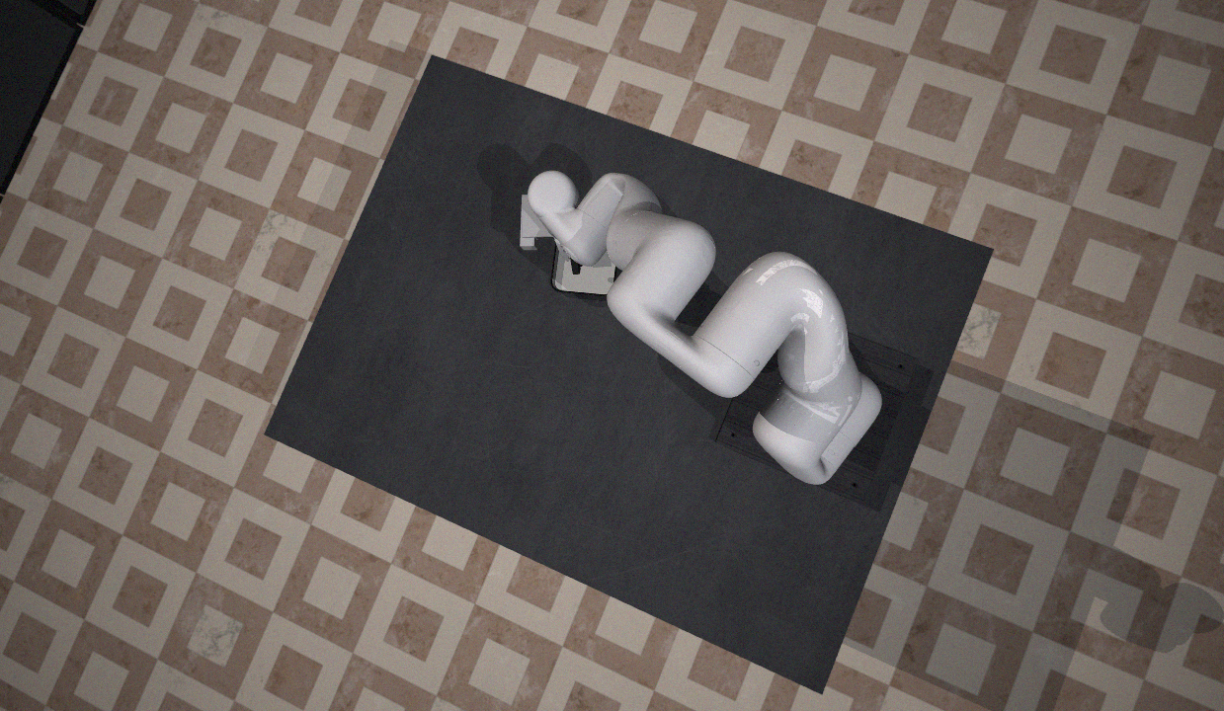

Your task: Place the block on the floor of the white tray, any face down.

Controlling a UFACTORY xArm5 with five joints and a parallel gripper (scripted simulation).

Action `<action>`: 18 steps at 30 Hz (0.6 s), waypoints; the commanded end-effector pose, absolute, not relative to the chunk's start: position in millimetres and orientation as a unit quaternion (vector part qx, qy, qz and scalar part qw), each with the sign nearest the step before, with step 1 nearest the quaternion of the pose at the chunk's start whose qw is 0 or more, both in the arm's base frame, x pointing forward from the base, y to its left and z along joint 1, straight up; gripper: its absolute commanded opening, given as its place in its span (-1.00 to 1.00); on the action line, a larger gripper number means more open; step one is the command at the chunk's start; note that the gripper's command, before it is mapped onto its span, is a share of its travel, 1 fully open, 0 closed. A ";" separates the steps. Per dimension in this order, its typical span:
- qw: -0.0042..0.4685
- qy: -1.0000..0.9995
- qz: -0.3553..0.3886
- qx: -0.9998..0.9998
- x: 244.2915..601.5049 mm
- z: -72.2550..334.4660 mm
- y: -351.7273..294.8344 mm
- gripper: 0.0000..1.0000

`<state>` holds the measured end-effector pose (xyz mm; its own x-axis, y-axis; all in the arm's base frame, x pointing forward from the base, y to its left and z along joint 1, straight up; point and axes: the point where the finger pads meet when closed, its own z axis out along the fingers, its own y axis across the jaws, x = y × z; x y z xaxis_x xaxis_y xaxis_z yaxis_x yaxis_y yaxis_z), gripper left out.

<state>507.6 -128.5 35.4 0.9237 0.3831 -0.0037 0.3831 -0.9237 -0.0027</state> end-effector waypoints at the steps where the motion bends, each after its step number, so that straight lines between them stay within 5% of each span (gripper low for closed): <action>1: 0.000 -0.195 0.000 -0.981 509.0 43.7 -128.9 0.01; 18: 0.000 -0.195 0.000 -0.981 497.8 44.2 -126.1 0.01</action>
<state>506.5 -128.3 42.3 0.9237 0.3831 -0.0042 0.3831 -0.9237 -0.0031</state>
